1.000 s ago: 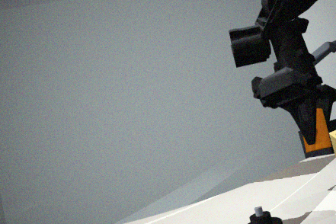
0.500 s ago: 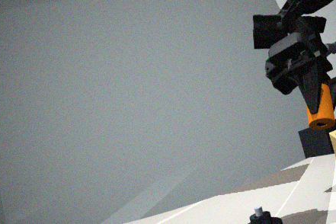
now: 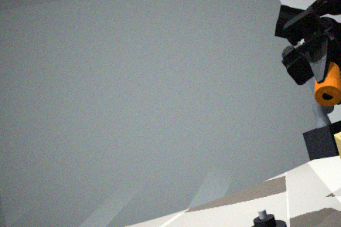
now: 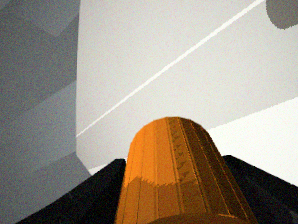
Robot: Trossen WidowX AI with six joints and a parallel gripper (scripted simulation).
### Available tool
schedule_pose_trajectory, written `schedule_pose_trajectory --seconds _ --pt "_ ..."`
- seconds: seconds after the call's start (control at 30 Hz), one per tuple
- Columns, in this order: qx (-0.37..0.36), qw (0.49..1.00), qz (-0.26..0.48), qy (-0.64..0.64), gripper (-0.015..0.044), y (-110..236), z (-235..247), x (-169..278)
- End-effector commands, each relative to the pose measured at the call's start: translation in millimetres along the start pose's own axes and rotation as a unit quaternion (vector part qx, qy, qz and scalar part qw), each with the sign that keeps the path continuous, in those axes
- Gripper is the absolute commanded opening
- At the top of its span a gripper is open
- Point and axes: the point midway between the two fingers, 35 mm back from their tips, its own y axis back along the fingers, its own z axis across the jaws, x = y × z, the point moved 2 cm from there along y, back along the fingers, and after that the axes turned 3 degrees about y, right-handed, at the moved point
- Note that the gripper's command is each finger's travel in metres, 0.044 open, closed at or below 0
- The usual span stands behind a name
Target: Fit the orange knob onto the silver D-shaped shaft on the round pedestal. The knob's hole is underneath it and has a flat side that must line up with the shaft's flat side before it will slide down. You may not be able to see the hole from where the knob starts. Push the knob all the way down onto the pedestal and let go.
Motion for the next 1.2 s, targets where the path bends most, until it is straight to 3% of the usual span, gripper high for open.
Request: schedule_pose_trajectory --seconds 0.0,0.57,1.17 --pt "-0.035 0.999 -0.001 -0.001 0.0 6.2 2.1 3.6" --pt "-0.094 0.996 -0.005 -0.001 0.0 10.8 0.6 6.4" --pt "-0.084 0.996 -0.005 -0.001 0.0 10.4 1.5 6.0"
